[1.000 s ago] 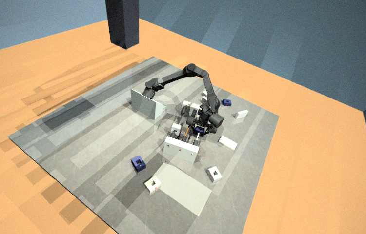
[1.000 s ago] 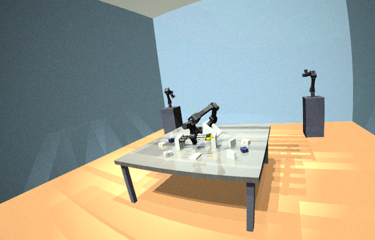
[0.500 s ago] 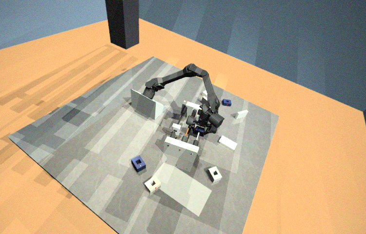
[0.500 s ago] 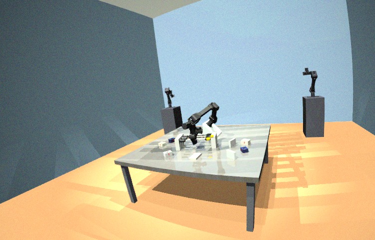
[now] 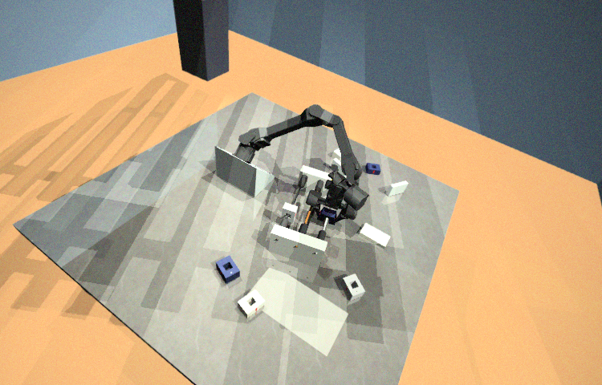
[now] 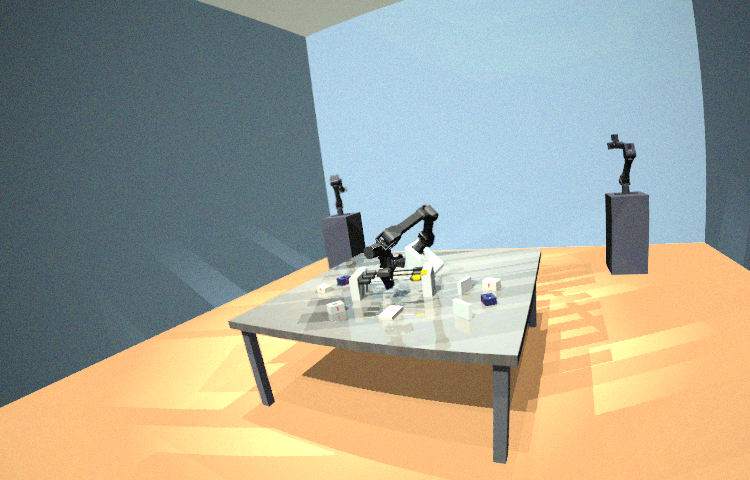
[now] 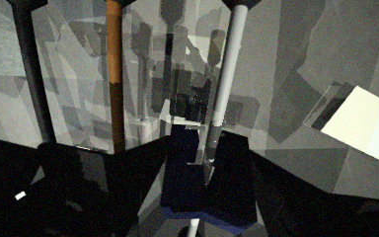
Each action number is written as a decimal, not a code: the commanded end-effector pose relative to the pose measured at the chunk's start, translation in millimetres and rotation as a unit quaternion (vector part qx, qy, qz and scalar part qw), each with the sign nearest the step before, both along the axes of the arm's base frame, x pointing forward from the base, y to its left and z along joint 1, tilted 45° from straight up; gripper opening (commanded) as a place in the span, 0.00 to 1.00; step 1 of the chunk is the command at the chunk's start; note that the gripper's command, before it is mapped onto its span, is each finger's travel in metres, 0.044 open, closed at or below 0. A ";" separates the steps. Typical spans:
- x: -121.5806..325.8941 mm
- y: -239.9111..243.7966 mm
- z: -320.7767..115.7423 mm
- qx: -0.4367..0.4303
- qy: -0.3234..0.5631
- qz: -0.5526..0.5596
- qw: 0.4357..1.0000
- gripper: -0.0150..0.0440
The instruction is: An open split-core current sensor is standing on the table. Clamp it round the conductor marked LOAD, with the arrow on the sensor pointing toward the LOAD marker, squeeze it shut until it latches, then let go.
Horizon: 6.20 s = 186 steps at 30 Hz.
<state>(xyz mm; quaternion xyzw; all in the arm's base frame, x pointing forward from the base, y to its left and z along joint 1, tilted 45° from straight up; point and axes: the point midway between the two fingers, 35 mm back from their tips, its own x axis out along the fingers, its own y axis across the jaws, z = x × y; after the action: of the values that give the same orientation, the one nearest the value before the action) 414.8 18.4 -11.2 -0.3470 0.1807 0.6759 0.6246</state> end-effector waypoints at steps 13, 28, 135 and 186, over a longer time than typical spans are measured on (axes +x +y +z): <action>1.4 -11.0 -0.9 -0.008 -0.004 -0.008 1.000 0.25; 1.4 -11.0 -0.9 -0.008 -0.004 -0.008 1.000 0.25; 0.0 -0.3 -0.1 0.000 0.000 0.000 1.000 0.25; 1.2 -21.6 11.4 -0.030 0.058 0.054 0.996 1.00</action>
<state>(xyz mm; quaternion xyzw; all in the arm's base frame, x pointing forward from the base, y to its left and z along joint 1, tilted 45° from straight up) 417.6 0.8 0.5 -0.3383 0.2123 0.7148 0.5740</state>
